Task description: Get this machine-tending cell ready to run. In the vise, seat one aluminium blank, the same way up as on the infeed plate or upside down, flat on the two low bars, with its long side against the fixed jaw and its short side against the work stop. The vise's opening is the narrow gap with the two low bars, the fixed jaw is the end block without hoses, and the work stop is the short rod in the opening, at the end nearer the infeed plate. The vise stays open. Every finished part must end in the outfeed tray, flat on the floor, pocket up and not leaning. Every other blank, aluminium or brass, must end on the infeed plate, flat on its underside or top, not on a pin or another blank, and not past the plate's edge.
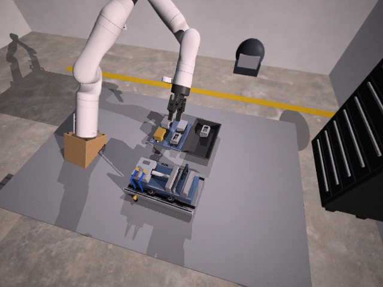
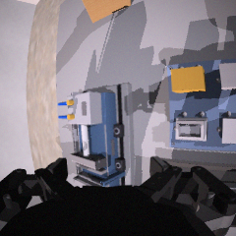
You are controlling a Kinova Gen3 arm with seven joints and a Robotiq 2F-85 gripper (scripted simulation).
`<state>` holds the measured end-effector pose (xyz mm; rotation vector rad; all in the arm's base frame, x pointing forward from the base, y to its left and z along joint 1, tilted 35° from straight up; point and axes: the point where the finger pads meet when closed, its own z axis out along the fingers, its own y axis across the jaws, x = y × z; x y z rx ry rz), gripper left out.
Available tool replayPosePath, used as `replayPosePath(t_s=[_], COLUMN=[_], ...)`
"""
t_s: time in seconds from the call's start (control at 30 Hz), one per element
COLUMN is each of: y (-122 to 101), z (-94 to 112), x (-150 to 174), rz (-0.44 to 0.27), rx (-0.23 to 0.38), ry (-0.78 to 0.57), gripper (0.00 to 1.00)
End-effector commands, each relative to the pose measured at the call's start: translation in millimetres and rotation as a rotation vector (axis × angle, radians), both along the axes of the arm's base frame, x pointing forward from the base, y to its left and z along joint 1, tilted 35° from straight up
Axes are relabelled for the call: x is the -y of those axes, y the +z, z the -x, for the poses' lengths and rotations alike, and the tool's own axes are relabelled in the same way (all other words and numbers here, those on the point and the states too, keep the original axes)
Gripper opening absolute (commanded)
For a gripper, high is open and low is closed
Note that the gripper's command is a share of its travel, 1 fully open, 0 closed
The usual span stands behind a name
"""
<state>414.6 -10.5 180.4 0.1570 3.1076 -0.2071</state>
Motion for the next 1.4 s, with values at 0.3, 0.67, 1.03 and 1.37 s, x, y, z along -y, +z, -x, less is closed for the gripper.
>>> replayPosePath(t_s=[0.3,0.67,1.03,1.37], y=[3.1,4.6,8.7,10.2], z=[-2.7,-4.5,-8.9,-10.7], x=[1.3,-1.7,-7.5,-10.5], rz=[-0.034,-0.065,-0.126,-0.157], rx=[0.005,0.006,0.014,0.015], ry=[-0.008,-0.006,0.000,0.002], gripper=[1.00,1.00,1.00,1.00])
